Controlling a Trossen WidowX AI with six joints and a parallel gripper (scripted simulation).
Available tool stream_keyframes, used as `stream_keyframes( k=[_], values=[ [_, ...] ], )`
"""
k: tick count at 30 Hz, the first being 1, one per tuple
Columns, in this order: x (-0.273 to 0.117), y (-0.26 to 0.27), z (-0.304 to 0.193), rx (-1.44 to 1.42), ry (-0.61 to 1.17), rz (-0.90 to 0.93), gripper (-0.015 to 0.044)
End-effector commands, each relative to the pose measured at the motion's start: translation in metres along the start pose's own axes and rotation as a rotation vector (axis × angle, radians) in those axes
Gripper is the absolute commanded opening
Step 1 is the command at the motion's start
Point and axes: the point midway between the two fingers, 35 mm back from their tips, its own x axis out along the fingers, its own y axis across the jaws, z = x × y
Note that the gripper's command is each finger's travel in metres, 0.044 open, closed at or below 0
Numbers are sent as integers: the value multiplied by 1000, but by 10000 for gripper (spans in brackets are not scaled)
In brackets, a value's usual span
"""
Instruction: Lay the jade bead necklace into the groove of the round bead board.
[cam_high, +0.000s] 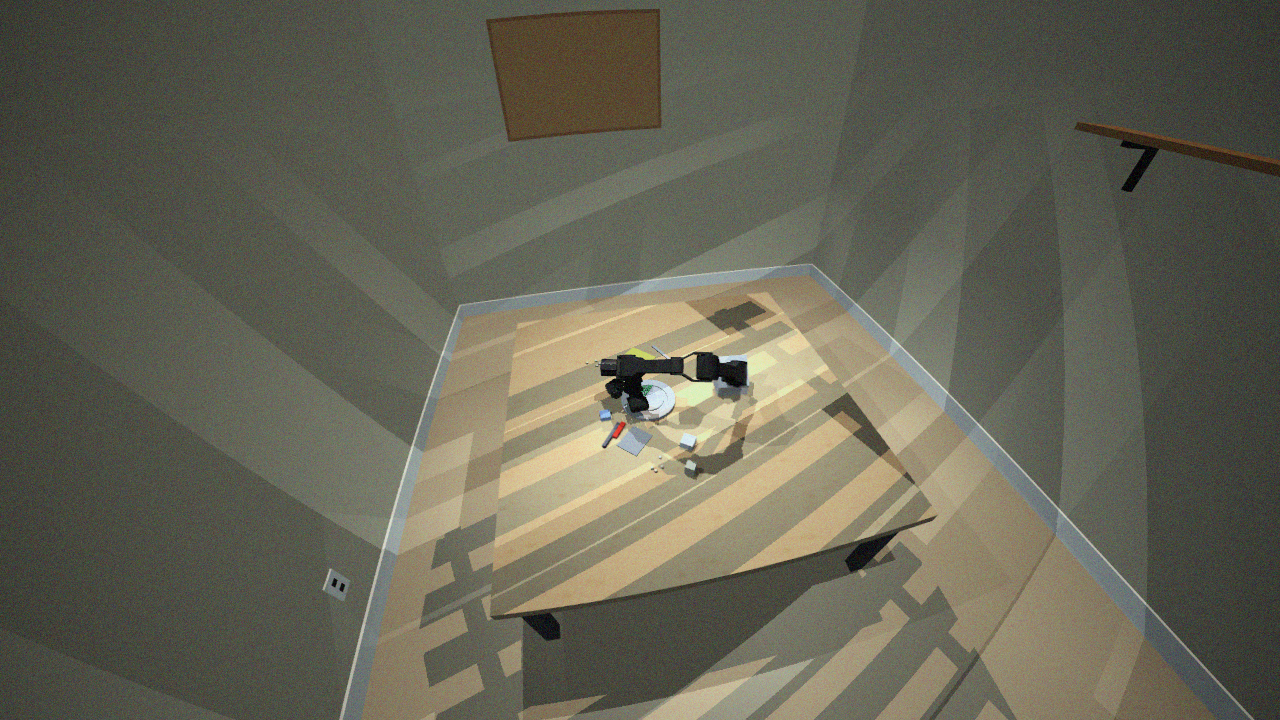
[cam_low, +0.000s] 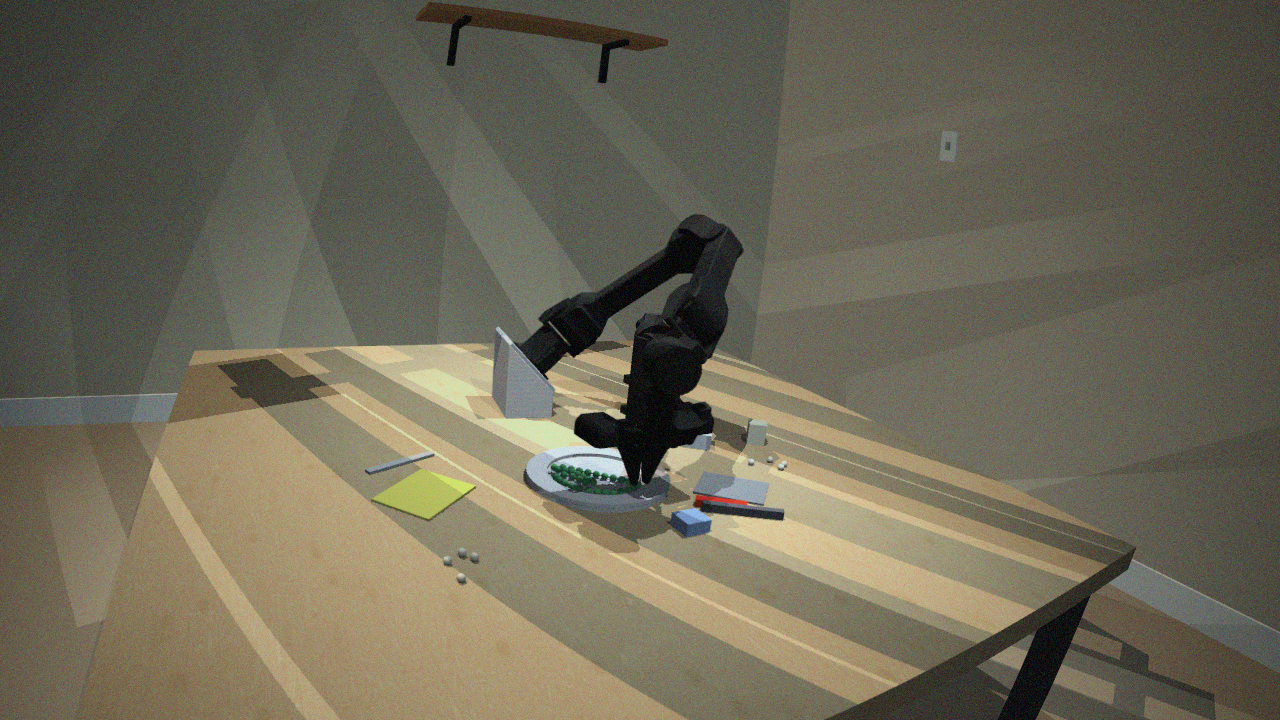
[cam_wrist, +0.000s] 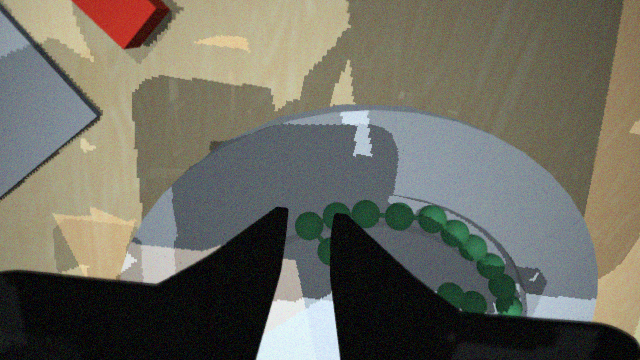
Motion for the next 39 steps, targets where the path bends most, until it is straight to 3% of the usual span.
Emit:
stream_keyframes(
  k=[1,12,38,39],
  values=[
    [0,0,0,0,0,-1,157],
    [-2,0,-1,5,4,2,440],
    [-5,0,-1,4,4,4,440],
    [-6,0,-2,1,4,4,414]
  ],
)
